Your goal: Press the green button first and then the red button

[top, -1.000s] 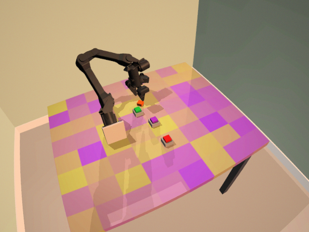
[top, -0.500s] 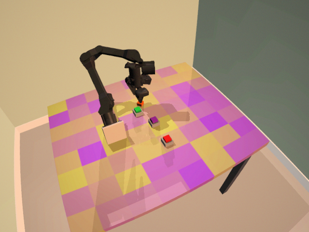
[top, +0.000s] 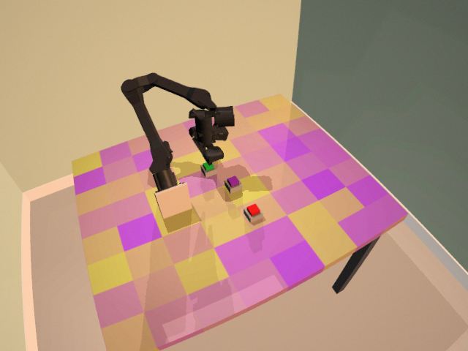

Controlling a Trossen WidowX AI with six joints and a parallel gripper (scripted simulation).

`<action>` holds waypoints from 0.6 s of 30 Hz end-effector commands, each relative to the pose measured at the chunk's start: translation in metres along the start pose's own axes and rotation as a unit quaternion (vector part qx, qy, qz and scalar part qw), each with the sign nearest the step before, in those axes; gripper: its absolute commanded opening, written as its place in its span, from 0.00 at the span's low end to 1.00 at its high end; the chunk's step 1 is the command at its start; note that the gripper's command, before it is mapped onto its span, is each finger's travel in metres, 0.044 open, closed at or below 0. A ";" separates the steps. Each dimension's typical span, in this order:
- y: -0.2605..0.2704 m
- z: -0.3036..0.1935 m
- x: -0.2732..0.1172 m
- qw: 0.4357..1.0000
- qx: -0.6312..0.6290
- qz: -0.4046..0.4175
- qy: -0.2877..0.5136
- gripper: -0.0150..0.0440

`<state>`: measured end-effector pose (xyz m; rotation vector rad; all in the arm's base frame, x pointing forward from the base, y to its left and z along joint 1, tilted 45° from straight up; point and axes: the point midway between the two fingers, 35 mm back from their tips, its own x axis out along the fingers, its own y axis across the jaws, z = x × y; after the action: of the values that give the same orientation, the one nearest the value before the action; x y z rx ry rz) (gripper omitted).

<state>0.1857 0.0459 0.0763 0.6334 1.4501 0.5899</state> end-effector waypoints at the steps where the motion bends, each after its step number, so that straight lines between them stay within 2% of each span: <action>1: 0.001 0.002 0.003 1.000 0.000 0.002 -0.008 0.40; 4: 0.001 0.002 0.003 1.000 0.000 0.002 -0.008 0.29; 18: 0.001 0.003 0.011 1.000 0.000 0.001 -0.008 0.29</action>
<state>0.1892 0.0509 0.0716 0.6297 1.4328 0.5858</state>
